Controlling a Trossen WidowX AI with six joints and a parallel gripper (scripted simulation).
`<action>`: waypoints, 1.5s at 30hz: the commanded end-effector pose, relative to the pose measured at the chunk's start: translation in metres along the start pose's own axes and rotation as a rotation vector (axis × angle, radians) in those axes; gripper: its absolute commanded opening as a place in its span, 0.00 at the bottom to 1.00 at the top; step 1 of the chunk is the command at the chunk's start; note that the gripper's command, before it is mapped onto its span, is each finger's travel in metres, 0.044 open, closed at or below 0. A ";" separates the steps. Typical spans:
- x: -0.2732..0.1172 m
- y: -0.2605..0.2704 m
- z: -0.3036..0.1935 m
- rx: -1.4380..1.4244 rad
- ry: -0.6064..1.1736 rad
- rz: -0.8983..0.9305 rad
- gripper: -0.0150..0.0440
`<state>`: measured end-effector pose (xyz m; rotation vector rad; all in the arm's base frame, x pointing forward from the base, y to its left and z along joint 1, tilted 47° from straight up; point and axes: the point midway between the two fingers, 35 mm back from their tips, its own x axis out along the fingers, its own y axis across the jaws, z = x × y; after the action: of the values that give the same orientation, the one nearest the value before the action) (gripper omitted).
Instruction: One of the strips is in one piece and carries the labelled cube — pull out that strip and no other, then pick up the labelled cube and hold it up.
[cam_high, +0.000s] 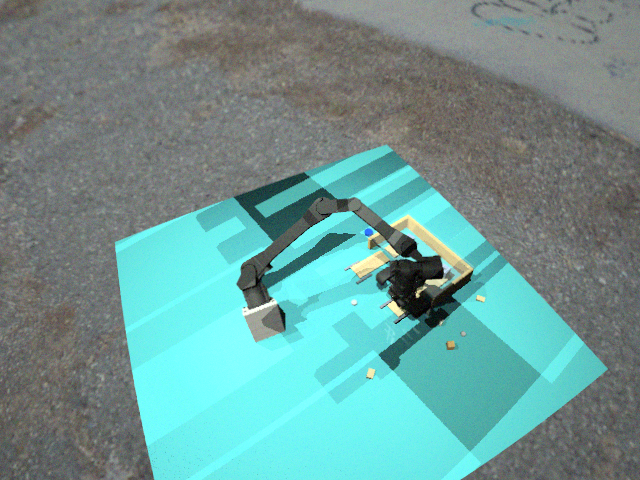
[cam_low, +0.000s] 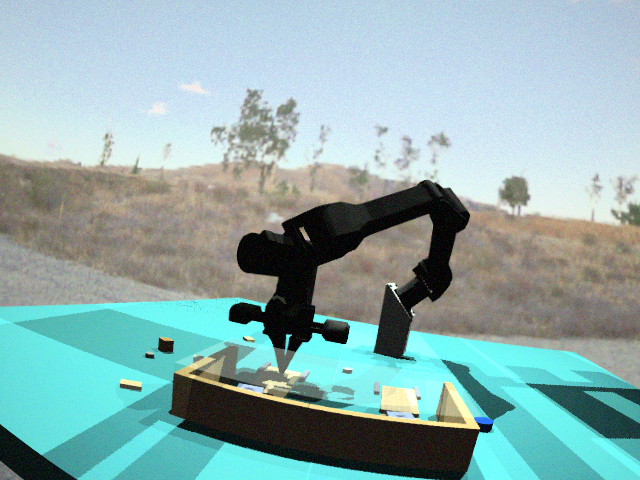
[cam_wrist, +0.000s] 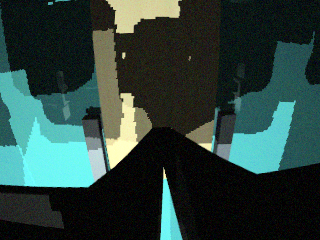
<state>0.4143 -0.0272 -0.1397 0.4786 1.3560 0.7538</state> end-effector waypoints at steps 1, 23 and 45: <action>0.002 0.001 0.000 0.002 -0.001 0.004 0.25; 0.004 0.000 0.000 0.002 -0.001 0.004 0.25; 0.005 -0.001 -0.033 0.003 0.000 0.004 0.25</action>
<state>0.3916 -0.0308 -0.1452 0.4831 1.3378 0.7504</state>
